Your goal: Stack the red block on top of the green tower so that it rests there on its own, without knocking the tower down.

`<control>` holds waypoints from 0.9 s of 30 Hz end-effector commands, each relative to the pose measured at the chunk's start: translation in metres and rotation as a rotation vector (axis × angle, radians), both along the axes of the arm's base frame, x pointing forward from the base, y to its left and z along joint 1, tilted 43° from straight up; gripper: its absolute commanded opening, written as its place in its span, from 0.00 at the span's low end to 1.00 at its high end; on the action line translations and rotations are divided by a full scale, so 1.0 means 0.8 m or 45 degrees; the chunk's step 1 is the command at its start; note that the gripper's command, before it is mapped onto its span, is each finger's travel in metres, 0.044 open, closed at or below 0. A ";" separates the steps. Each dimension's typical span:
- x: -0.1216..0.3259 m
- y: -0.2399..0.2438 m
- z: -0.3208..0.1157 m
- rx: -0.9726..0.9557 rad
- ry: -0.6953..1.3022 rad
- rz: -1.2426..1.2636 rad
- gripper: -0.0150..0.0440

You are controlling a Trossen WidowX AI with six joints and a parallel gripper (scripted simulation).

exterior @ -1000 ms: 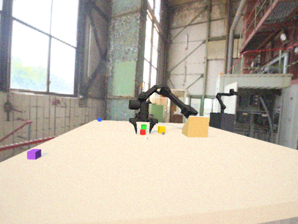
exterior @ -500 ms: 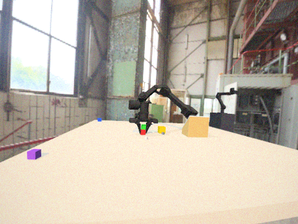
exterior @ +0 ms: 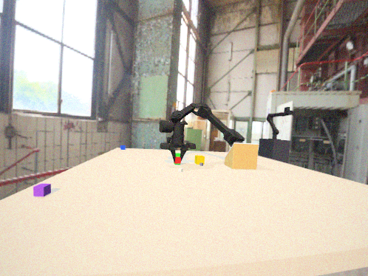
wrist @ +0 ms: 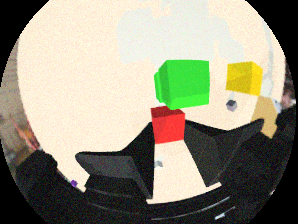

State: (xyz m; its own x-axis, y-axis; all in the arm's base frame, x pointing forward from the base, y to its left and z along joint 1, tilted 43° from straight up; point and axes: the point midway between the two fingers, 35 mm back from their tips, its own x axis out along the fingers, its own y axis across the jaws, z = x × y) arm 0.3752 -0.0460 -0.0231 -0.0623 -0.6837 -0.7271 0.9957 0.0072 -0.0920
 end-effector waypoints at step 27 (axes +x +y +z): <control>0.006 0.074 0.106 0.011 -0.024 0.011 0.25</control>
